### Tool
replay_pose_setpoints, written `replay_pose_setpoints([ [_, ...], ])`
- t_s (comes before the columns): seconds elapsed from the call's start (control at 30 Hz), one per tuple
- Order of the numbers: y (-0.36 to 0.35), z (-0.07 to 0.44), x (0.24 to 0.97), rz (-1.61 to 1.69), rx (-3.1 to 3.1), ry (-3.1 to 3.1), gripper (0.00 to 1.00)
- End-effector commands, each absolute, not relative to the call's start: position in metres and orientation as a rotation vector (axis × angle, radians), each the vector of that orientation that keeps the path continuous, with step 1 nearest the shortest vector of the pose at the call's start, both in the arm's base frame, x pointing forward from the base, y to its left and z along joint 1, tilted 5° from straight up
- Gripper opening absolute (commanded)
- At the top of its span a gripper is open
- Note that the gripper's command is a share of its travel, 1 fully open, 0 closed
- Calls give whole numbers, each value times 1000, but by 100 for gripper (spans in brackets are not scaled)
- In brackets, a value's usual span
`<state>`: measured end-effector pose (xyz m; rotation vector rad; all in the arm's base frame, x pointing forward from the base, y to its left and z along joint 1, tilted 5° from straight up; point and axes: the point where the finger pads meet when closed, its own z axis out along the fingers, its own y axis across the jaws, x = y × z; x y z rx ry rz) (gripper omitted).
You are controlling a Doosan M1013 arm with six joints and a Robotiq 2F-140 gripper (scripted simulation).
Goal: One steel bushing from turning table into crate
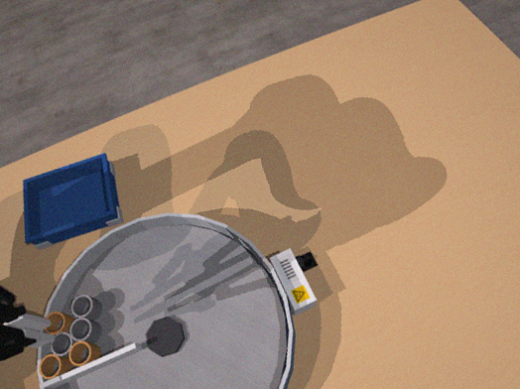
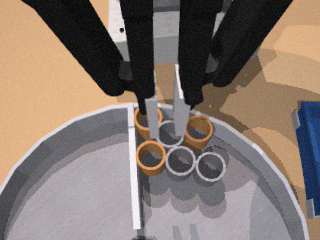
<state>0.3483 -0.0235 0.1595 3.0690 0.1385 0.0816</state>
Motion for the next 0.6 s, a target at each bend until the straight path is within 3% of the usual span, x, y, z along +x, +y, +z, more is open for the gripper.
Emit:
replay_pose_setpoints([
  [0.0,-23,160,348,82,3069,139,10],
  [0.57,-23,160,348,82,3069,139,10],
])
